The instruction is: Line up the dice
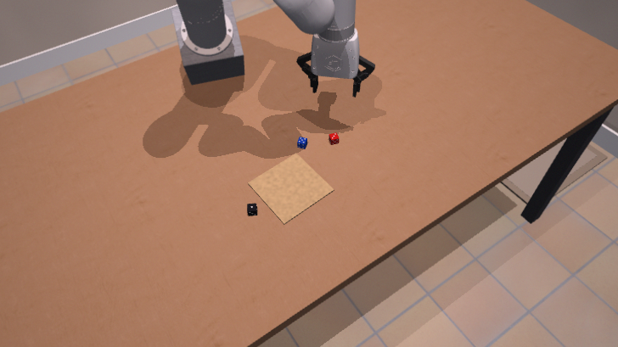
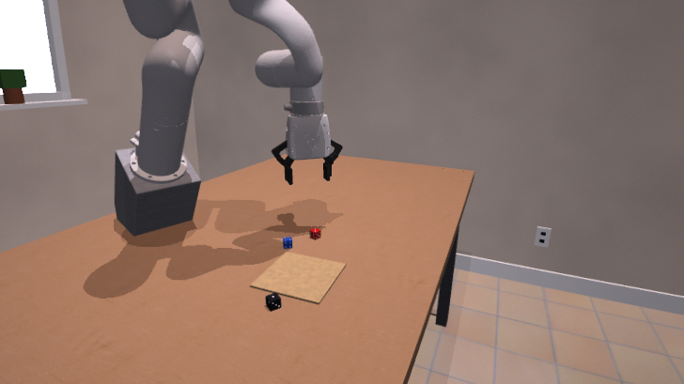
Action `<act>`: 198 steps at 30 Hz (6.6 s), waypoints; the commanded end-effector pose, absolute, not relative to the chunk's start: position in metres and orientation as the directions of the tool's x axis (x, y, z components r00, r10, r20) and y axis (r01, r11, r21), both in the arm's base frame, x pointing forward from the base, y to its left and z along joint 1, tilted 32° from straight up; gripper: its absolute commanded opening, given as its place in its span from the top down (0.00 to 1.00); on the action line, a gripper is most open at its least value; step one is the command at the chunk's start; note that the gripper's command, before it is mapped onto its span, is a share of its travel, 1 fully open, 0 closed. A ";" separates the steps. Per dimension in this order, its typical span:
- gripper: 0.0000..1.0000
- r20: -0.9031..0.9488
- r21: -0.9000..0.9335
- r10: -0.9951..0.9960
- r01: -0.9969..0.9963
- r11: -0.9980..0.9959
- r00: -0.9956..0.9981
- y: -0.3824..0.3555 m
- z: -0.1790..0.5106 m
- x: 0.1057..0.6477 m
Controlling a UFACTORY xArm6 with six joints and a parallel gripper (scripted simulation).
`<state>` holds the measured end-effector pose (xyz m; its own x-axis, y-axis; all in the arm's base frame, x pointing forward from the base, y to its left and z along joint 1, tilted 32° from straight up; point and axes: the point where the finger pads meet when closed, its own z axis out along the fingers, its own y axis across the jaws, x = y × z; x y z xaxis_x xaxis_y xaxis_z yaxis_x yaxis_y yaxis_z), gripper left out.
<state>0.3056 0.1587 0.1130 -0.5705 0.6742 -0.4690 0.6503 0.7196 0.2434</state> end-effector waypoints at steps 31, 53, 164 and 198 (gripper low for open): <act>0.00 -0.199 0.373 0.975 0.912 0.170 -0.100 0.047 0.160 0.352; 0.00 0.096 0.519 0.874 0.726 -0.452 0.476 -0.117 0.214 0.364; 0.00 0.237 -0.469 -0.969 -0.866 -0.173 0.065 -0.129 0.182 0.385; 0.64 -0.100 -0.515 -0.872 -0.725 0.458 -0.480 -0.132 0.172 0.390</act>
